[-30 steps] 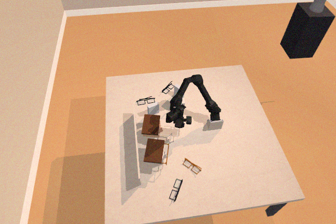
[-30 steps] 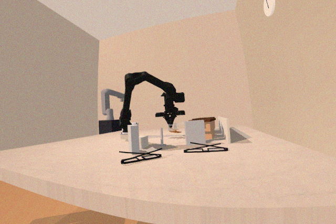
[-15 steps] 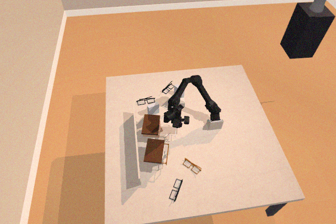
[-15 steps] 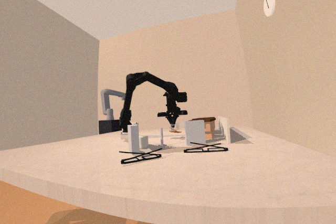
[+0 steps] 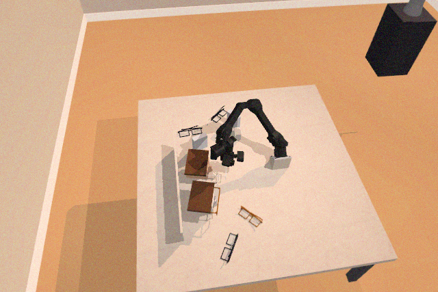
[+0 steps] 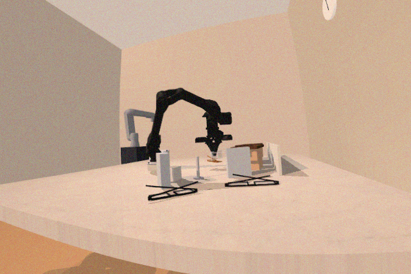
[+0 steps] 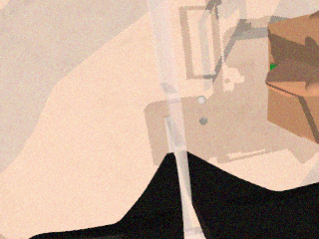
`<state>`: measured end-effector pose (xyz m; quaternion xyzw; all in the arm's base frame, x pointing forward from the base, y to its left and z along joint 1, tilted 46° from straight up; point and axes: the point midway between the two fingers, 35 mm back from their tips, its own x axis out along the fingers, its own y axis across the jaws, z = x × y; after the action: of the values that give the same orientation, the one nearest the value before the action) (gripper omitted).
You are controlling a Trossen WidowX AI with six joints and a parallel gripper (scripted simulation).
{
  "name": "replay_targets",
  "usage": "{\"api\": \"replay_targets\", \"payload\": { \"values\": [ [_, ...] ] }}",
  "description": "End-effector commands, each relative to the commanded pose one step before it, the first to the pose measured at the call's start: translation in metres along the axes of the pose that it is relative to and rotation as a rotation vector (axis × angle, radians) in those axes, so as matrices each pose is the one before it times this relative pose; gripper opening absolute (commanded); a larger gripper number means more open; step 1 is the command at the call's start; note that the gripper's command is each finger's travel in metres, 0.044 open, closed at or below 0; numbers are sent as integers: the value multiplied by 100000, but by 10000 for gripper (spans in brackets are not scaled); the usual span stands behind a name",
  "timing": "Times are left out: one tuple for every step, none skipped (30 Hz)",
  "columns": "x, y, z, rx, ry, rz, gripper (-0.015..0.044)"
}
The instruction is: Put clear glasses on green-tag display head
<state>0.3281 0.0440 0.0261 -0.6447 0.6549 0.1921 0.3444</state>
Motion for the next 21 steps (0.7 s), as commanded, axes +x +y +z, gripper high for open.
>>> {"api": "replay_targets", "payload": {
  "values": [
    [-199,-828,-13,204,16,-941,0],
    [0,-107,-1,3,0,-4,0],
    [1,-108,-1,4,0,-4,0],
    [1,-109,-1,4,0,-4,0],
    [1,-109,-1,4,0,-4,0],
    [2,-109,-1,4,0,-4,0],
    [2,-109,-1,4,0,-4,0],
    [2,-109,-1,4,0,-4,0],
    [2,-108,-1,4,0,-4,0],
    [2,-108,-1,4,0,-4,0],
    [2,-108,-1,4,0,-4,0],
    [2,-109,-1,4,0,-4,0],
    [2,-109,-1,4,0,-4,0],
    [2,-108,-1,4,0,-4,0],
    [0,-102,-1,3,0,-3,0],
    [1,-100,-1,3,0,-3,0],
    [2,-104,-1,3,0,-4,0],
    [2,-107,-1,4,0,-4,0],
    [2,-108,-1,4,0,-4,0],
    [2,-108,-1,4,0,-4,0],
    [2,-107,-1,4,0,-4,0]
  ]
}}
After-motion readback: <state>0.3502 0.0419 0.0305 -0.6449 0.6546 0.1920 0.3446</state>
